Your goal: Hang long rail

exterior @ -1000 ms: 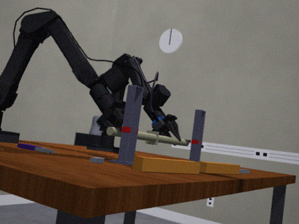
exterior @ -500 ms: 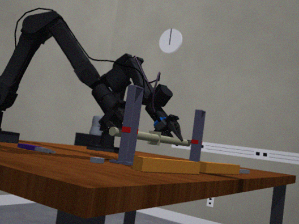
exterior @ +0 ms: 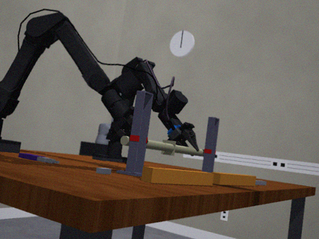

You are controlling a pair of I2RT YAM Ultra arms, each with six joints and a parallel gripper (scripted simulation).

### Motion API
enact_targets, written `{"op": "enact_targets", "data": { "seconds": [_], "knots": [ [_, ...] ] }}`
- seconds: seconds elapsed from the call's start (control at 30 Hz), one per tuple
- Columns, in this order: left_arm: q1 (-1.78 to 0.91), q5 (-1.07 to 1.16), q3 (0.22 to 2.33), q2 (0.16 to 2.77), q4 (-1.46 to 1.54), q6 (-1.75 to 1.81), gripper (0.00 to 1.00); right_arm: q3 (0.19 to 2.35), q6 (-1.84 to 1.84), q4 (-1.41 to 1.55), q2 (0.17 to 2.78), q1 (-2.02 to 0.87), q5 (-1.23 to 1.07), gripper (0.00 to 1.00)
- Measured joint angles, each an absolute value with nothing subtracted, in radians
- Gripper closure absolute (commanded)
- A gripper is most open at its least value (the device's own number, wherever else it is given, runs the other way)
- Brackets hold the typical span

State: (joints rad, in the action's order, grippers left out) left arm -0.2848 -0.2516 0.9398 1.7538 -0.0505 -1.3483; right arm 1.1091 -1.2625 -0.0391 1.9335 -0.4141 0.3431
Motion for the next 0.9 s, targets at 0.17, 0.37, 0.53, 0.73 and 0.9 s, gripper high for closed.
{"op": "enact_targets", "data": {
  "seconds": [0.17, 0.37, 0.53, 0.73, 0.9],
  "knots": [
    [-0.285, -0.252, 0.94, 1.754, -0.051, -1.348, 0.81, 1.109, -1.262, -0.039, 1.934, -0.414, 0.343, 0.82],
    [-0.281, -0.25, 0.953, 1.765, -0.049, -1.351, 0.81, 1.124, -1.266, -0.035, 1.943, -0.411, 0.342, 0.82],
    [-0.281, -0.249, 0.957, 1.767, -0.049, -1.352, 0.81, 1.127, -1.266, -0.034, 1.945, -0.41, 0.342, 0.82],
    [-0.28, -0.249, 0.957, 1.773, -0.058, -1.353, 0.81, 1.127, -1.267, -0.044, 1.951, -0.409, 0.342, 0.82],
    [-0.28, -0.249, 0.957, 1.787, -0.062, -1.353, 0.81, 1.127, -1.267, -0.049, 1.964, -0.409, 0.342, 0.82]
  ]
}}
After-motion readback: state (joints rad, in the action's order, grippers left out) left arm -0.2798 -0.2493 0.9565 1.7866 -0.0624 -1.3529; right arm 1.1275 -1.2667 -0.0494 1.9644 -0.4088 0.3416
